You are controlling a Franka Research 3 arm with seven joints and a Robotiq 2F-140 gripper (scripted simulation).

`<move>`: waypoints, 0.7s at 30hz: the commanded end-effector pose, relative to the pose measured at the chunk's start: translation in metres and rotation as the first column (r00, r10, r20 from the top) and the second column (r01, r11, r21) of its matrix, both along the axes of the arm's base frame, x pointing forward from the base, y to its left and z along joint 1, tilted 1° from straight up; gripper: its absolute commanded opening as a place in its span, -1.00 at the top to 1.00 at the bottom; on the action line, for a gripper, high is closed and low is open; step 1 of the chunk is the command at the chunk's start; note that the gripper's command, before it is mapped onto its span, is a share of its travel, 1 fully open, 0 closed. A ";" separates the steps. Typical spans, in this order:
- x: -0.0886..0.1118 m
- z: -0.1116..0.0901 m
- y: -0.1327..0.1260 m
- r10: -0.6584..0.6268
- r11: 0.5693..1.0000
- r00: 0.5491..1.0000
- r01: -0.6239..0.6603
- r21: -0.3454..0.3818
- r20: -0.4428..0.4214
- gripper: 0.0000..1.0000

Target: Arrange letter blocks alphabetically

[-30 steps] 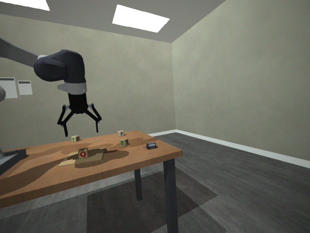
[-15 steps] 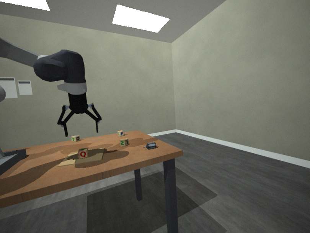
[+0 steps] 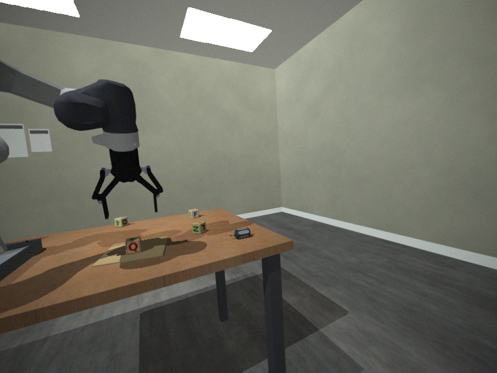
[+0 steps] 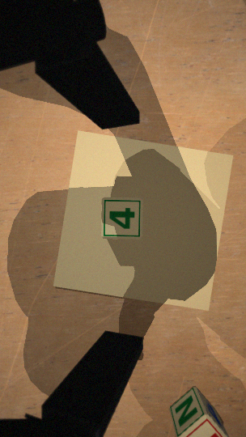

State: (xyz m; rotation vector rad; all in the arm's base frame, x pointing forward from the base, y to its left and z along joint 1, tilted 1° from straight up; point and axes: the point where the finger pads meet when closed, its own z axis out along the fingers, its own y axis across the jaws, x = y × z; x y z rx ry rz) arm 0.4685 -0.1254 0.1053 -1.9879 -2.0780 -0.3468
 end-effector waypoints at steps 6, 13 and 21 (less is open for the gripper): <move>-0.002 0.011 0.000 -0.017 0.990 1.000 0.018 -0.141 0.005 -1.00; -0.008 0.019 0.004 -0.033 0.941 0.999 0.038 -0.336 0.021 -1.00; -0.008 0.019 0.004 -0.033 0.938 0.999 0.038 -0.344 0.022 -1.00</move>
